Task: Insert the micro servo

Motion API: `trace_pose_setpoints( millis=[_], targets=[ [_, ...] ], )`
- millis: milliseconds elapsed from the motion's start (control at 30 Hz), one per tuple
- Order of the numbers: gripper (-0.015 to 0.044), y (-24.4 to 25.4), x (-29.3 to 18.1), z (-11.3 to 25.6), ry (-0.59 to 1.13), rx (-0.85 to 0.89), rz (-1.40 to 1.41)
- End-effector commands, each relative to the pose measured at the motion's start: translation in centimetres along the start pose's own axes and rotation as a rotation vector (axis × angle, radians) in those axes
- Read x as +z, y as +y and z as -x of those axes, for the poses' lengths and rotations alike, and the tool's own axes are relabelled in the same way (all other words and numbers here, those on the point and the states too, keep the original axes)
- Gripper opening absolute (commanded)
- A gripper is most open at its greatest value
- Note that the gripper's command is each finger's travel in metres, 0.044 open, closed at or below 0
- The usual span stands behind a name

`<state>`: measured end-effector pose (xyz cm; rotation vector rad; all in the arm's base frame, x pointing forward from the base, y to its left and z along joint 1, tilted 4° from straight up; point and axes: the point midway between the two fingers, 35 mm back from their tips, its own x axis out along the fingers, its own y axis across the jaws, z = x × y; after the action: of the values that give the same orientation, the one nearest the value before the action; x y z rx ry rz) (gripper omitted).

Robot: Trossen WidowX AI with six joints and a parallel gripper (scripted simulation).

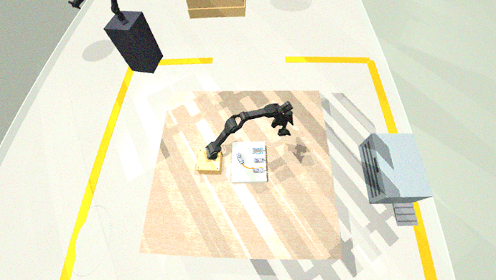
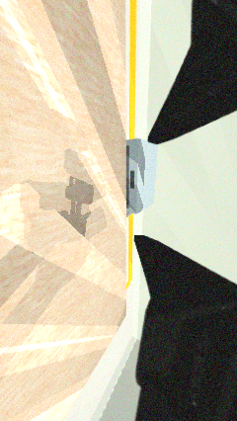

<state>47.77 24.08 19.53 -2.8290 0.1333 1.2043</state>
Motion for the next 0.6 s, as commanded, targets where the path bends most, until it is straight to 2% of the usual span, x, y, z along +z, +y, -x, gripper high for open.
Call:
trace_pose_setpoints(
  millis=[0, 33, 567],
  targets=[
    [0.0426, 0.1, 0.0, 0.0, -0.001, 0.000, -0.005],
    [0.0440, 0.2, 0.0, 0.0, -0.003, 0.001, -0.015],
    [0.0440, 4.9, 1.3, 0.5, -0.078, 0.053, -0.480]
  ],
)
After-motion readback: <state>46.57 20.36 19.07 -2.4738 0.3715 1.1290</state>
